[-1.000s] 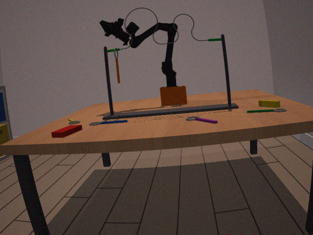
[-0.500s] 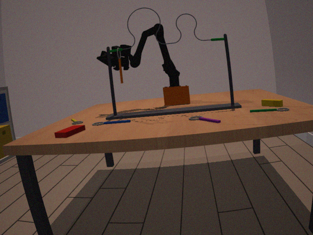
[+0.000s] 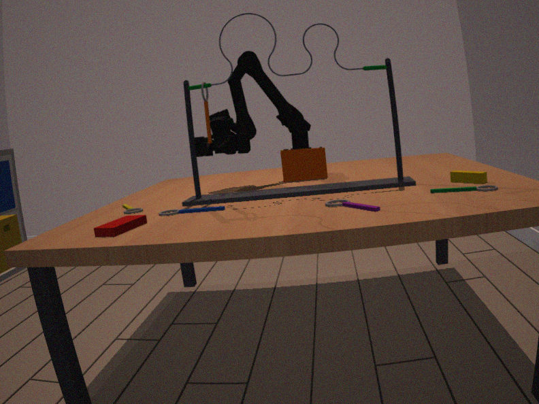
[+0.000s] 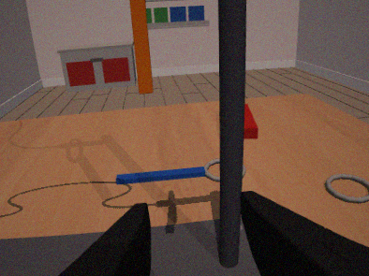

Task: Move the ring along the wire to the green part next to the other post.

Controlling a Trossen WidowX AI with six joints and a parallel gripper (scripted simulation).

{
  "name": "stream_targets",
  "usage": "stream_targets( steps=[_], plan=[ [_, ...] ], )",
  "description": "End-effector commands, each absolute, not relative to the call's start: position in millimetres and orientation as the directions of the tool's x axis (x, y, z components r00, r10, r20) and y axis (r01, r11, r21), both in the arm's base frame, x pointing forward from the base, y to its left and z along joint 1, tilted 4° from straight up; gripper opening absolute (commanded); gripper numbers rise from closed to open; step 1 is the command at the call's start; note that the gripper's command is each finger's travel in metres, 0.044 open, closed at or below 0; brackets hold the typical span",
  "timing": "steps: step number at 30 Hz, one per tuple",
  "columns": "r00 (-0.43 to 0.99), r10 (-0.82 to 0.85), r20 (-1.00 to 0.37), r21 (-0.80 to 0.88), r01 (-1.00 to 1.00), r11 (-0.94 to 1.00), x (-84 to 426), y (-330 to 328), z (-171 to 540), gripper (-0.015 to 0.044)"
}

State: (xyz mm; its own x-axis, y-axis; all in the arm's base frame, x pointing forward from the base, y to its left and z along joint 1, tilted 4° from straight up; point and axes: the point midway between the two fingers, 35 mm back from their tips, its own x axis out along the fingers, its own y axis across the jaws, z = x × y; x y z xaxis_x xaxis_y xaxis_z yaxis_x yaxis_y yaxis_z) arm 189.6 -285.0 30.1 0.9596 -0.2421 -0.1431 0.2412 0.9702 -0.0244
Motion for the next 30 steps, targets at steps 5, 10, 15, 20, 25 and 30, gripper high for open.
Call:
stream_targets(
  steps=[5, 10, 15, 20, 25, 30],
  plan=[
    [0.971, -0.193, -0.14, 0.013, 0.197, 0.98, 192.7, -272.5, 25.0, 0.016],
    [0.971, -0.193, -0.142, 0.012, 0.196, 0.98, 212.6, -278.1, 45.2, 0.016],
    [0.972, -0.193, -0.137, 0.012, 0.197, 0.98, 232.9, -280.2, 67.9, 0.016],
    [0.972, -0.193, -0.137, 0.012, 0.197, 0.98, 234.4, -280.5, 68.7, 0.016],
    [0.972, -0.193, -0.137, 0.012, 0.197, 0.98, 240.0, -282.4, 68.1, 0.016],
    [0.971, -0.193, -0.138, 0.011, 0.196, 0.98, 247.4, -284.8, 67.2, 0.016]
  ],
)
